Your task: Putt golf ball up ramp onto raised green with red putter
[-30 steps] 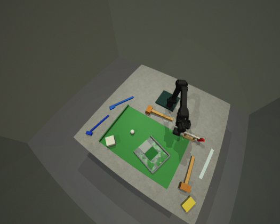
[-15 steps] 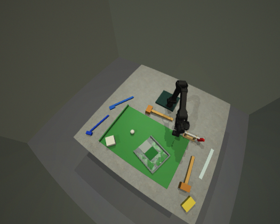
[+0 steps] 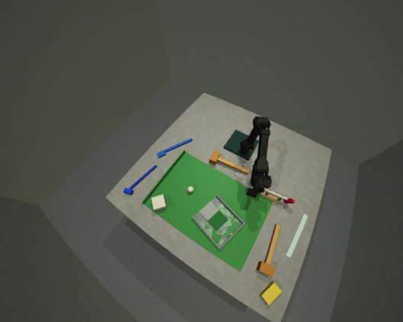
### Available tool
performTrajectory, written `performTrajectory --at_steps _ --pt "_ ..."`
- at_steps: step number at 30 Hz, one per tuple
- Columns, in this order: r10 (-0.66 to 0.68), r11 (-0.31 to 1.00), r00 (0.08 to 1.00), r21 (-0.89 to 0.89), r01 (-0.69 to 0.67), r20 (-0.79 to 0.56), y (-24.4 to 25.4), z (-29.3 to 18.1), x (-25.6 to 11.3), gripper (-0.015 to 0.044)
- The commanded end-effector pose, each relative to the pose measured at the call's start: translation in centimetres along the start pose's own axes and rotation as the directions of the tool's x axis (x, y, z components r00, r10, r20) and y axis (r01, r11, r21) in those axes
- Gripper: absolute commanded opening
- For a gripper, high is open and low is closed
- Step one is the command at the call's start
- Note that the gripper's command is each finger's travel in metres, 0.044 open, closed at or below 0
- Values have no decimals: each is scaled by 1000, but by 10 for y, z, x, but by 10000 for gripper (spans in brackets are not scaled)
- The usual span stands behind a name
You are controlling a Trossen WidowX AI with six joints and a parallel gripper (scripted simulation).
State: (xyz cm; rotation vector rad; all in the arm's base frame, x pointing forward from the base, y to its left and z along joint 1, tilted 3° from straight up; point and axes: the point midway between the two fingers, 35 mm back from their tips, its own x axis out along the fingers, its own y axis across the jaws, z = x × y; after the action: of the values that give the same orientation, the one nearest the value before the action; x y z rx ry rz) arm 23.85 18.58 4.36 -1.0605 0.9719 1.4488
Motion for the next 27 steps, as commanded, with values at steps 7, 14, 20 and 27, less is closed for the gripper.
performTrajectory --at_steps 7,14,20,27 --pt "0 1000 1000 0 0 0 0 0 0 230" --pt "0 1000 1000 0 0 0 0 0 0 46" --pt "0 1000 1000 0 0 0 0 0 0 6" --pt "0 1000 1000 0 0 0 -3 6 -16 0"
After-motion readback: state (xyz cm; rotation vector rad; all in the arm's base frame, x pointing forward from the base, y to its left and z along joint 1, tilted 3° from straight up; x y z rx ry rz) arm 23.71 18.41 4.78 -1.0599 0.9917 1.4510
